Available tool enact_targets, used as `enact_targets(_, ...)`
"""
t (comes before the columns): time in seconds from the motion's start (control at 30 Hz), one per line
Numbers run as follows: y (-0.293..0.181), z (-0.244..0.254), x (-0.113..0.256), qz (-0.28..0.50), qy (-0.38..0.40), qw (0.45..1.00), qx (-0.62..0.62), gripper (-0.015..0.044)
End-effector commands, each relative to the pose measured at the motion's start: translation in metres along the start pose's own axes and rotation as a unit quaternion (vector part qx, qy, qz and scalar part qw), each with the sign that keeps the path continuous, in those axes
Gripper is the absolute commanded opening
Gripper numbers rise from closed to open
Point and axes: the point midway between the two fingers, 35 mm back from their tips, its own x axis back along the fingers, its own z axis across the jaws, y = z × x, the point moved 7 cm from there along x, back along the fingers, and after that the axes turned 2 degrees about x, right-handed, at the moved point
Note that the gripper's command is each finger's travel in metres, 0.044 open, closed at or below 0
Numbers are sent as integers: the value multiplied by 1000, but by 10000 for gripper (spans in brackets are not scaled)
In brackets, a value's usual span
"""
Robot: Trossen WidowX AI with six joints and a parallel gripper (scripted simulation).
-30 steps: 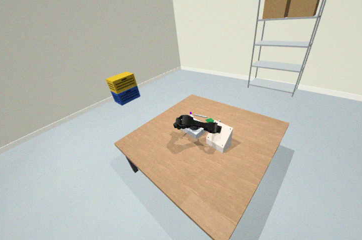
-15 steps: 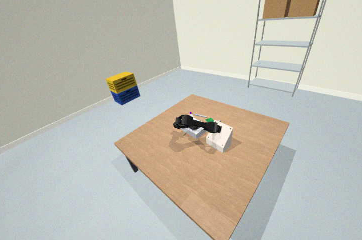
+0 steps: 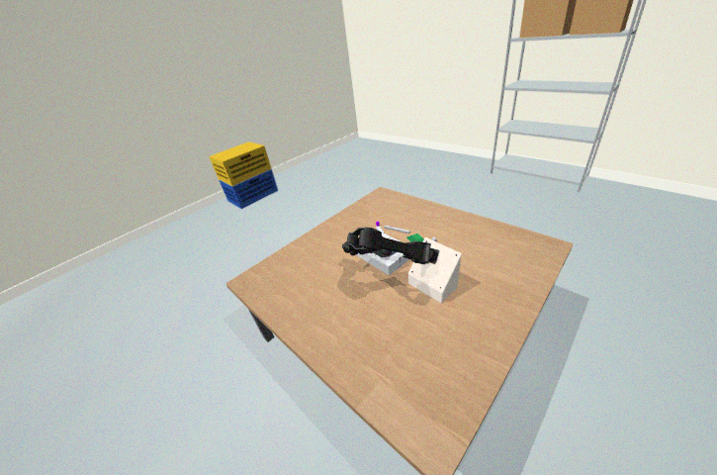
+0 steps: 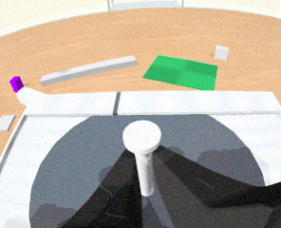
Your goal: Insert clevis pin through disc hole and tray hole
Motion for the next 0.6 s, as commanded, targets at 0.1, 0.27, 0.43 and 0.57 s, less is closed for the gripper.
enact_targets(0.1,0,3,0,2,2,1000,1,0)
enact_targets(0.27,0,4,0,2,2,1000,1,0)
enact_targets(0.43,0,5,0,2,2,1000,1,0)
enact_targets(0.57,0,6,0,2,2,1000,1,0)
